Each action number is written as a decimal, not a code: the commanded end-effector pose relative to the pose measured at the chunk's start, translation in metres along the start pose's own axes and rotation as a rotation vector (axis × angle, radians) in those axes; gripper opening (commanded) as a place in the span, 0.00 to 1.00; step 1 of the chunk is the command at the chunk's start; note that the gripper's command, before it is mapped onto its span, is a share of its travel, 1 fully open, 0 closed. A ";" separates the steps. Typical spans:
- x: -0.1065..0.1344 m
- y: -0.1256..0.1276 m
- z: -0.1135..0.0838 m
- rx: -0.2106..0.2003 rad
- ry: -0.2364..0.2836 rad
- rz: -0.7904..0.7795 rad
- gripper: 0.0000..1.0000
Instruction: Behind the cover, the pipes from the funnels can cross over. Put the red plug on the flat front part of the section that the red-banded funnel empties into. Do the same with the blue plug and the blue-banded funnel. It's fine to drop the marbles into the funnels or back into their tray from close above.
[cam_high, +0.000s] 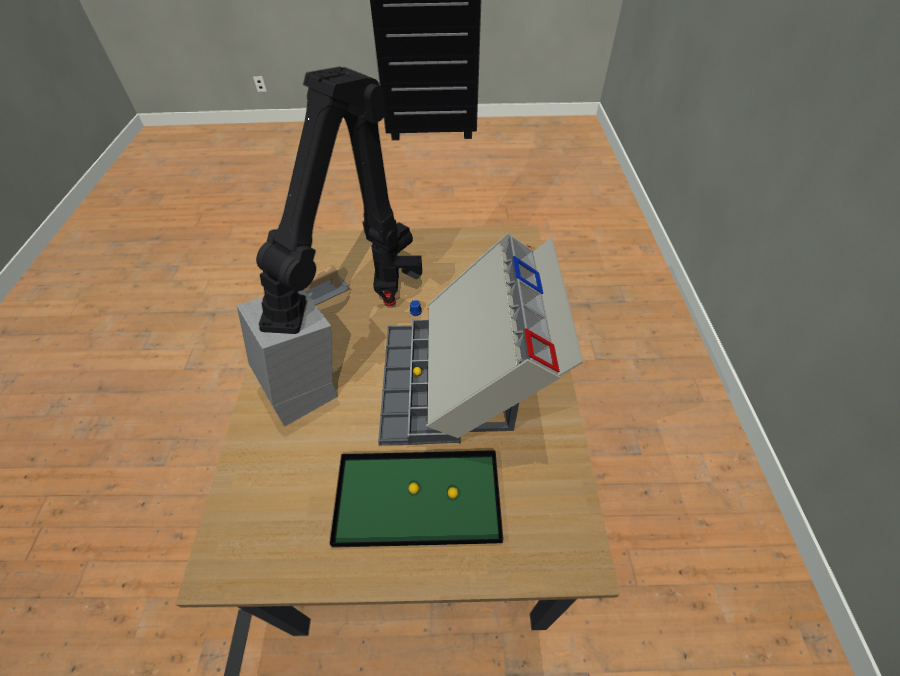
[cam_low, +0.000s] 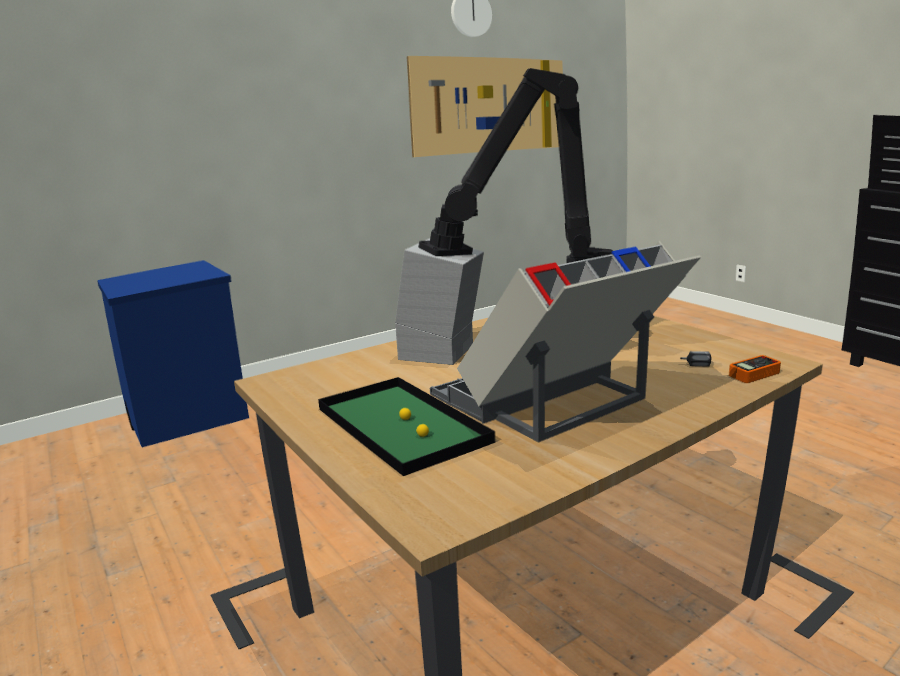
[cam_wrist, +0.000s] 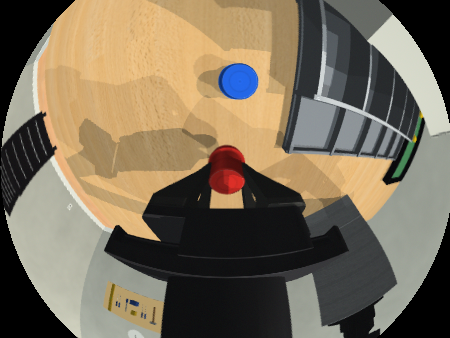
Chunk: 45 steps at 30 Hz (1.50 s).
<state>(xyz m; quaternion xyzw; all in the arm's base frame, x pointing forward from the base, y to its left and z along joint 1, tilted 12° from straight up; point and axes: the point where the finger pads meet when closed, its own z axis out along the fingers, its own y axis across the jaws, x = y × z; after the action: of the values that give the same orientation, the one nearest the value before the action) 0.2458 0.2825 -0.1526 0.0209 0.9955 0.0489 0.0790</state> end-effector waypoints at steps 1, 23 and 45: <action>-0.001 0.008 -0.023 -0.018 -0.012 0.001 0.00; -0.004 0.008 -0.093 -0.014 -0.011 0.004 0.00; -0.005 0.009 -0.092 -0.018 -0.014 0.005 0.00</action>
<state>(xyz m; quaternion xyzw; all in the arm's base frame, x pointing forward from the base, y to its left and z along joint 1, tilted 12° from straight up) 0.2341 0.2768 -0.0629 0.0211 0.9948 0.0547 0.0834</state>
